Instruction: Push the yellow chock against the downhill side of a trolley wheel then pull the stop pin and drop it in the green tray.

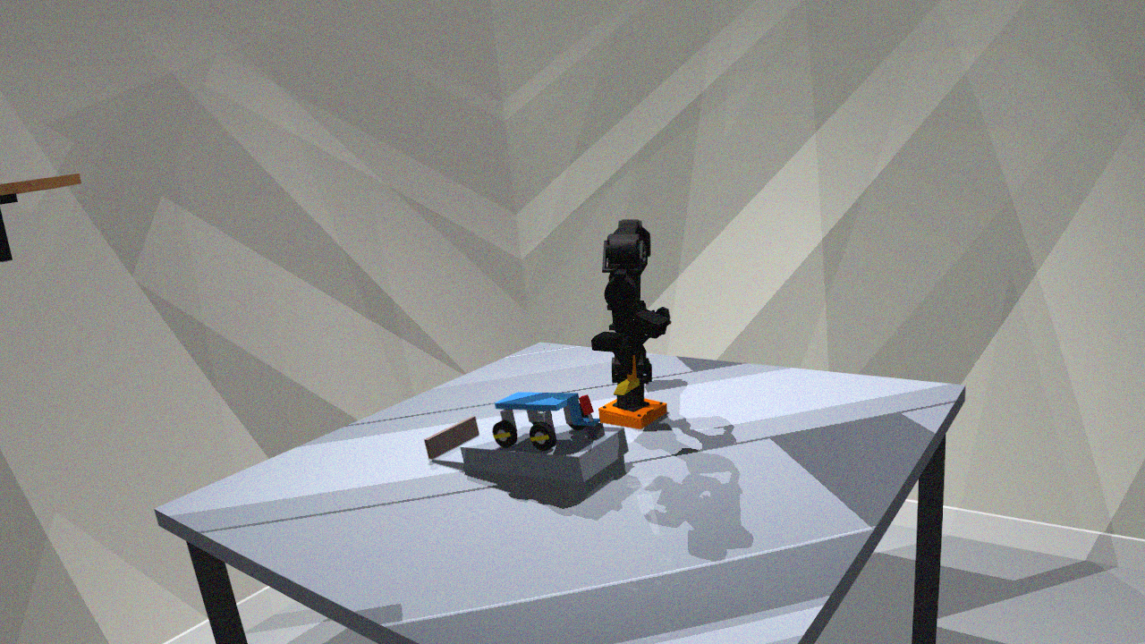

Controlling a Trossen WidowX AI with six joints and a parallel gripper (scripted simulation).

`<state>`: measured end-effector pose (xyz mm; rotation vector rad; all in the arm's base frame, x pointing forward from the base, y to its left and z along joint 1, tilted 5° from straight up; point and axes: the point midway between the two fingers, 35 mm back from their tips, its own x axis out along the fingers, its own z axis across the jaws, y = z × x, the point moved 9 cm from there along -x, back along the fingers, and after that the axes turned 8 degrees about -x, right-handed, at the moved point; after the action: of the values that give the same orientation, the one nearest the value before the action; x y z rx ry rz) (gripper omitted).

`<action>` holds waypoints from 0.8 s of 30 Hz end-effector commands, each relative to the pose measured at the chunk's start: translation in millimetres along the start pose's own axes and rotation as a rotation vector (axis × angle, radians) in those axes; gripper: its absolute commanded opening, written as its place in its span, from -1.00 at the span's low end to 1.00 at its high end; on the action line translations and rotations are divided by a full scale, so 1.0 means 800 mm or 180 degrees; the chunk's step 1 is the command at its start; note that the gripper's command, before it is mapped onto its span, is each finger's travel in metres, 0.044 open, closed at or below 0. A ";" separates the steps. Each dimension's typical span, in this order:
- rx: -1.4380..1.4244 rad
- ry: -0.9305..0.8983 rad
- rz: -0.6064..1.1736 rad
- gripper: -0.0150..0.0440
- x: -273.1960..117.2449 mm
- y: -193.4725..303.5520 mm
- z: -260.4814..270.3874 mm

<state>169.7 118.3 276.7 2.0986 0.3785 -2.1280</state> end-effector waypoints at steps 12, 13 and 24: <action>0.1617 -0.0018 -0.0004 -0.49 0.000 0.000 -0.001; 0.1727 -0.0018 -0.0004 -0.49 0.000 0.000 -0.001; 0.2919 -0.0021 -0.0001 -0.49 0.000 0.000 -0.001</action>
<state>170.2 118.3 276.5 2.4313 -0.6173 -2.5591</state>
